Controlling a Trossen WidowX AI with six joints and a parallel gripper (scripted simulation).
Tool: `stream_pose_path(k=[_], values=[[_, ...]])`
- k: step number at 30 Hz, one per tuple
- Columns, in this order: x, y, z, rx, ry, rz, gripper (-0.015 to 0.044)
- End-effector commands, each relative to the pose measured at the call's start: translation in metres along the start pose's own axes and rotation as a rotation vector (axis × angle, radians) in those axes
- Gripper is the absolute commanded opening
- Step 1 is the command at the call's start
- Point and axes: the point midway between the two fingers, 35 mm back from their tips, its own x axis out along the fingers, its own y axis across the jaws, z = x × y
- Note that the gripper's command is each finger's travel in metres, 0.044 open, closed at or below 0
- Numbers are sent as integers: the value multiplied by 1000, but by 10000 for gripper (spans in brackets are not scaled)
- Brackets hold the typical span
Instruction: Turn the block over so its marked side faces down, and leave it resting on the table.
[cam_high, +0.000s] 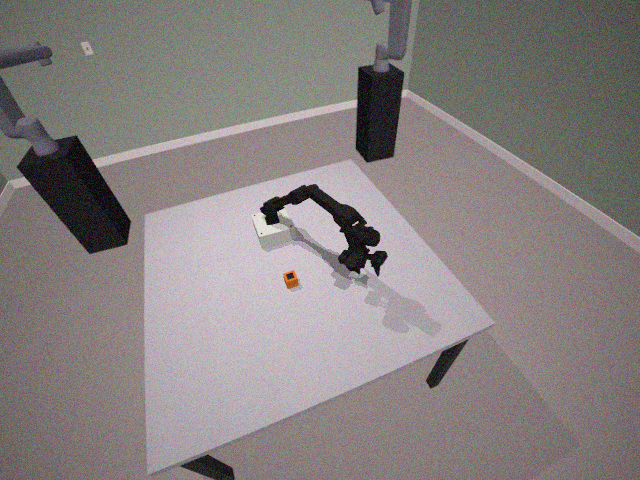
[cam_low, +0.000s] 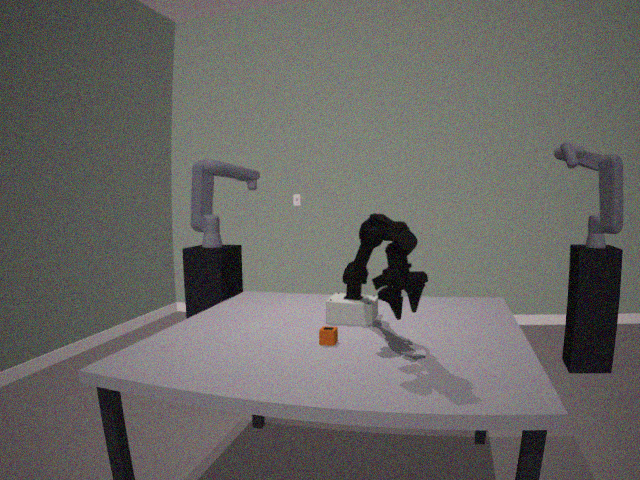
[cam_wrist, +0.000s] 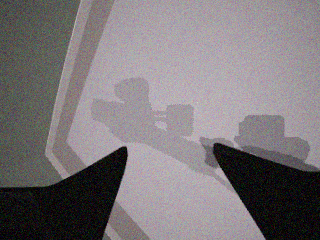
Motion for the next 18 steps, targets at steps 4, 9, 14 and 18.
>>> stream_pose_path(k=[4,9,14,18], values=[[-8,-29,29,-121,-14,-64,440],[-28,-92,73,-346,0,-186,440],[-48,-153,98,-533,54,-281,440],[-63,-196,108,-657,112,-336,440]])
